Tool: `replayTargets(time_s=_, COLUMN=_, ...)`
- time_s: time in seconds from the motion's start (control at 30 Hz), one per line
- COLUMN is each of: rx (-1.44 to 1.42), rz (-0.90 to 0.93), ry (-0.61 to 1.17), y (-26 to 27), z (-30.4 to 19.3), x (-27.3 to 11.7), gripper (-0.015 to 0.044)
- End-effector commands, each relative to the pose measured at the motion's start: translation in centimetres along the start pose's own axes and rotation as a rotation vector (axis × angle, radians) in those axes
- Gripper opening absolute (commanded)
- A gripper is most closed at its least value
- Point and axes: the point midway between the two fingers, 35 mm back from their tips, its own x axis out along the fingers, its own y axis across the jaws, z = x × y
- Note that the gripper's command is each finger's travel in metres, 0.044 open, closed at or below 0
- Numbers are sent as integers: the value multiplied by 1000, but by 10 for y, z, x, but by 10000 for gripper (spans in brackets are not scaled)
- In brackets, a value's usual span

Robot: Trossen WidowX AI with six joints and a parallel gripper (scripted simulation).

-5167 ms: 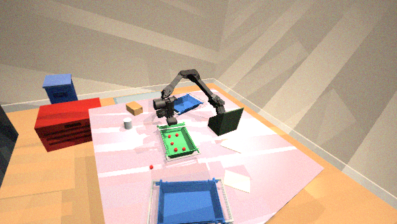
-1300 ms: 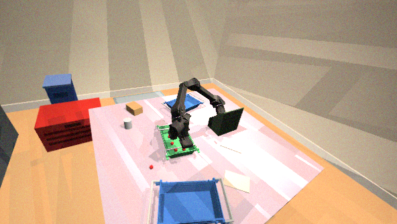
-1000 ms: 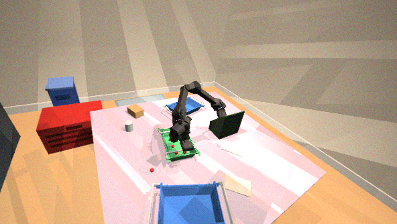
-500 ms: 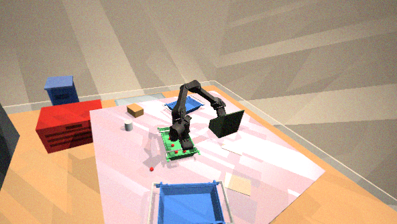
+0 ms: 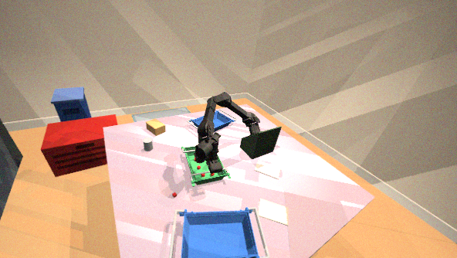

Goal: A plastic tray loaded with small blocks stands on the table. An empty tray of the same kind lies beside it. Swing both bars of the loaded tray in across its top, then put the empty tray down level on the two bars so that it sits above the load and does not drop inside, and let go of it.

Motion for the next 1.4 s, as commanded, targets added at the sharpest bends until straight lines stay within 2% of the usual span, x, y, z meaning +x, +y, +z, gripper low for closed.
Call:
replayTargets(time_s=0.0, rx=0, rz=0, ry=0, y=0, z=0, x=0, gripper=0)
replayTargets(time_s=1.17, rx=0, rz=0, ry=0, y=0, z=0, x=0, gripper=0)
replayTargets(time_s=1.37, rx=0, rz=0, ry=0, y=0, z=0, x=0, gripper=157)
